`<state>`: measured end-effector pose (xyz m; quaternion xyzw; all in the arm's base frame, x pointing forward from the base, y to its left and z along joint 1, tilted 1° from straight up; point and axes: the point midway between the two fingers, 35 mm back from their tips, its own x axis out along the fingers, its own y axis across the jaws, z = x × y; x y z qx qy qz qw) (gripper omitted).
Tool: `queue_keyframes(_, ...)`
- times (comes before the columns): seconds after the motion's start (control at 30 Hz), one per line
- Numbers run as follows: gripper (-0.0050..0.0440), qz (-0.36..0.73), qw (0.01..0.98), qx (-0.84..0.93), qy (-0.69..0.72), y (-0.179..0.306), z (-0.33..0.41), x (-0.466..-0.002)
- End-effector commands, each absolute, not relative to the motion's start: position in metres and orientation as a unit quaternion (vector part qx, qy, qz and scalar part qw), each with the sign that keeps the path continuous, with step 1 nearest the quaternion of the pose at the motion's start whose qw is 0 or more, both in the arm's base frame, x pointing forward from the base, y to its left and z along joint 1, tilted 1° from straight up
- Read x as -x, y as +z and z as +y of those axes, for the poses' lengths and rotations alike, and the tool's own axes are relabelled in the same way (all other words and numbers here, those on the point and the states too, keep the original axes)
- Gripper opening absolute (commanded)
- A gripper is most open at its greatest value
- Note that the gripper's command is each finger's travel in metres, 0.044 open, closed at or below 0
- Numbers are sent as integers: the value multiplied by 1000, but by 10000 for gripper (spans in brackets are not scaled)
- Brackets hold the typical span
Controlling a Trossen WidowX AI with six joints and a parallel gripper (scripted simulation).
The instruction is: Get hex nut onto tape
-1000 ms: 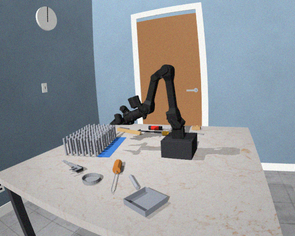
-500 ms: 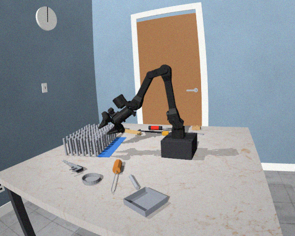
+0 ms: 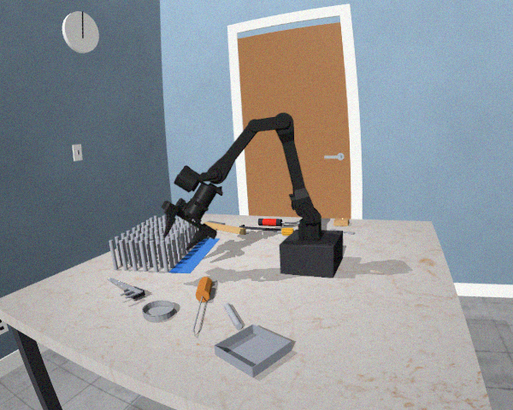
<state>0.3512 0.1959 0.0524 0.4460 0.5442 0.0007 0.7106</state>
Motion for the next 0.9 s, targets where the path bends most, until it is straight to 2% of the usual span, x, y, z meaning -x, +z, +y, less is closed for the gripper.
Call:
queue_keyframes(0.0, 400, 588, 660, -467, -27, 64, 225, -339)
queue_keyframes(0.37, 400, 685, 521, -475, -184, 74, 269, -272)
queue_keyframes(0.43, 400, 685, 521, -475, -184, 74, 269, -272)
queue_keyframes(0.57, 400, 706, 471, -455, -268, 80, 275, -238)
queue_keyframes(0.77, 400, 706, 467, -455, -276, 81, 275, -236)
queue_keyframes(0.87, 400, 709, 467, -448, -281, 59, 272, -233)
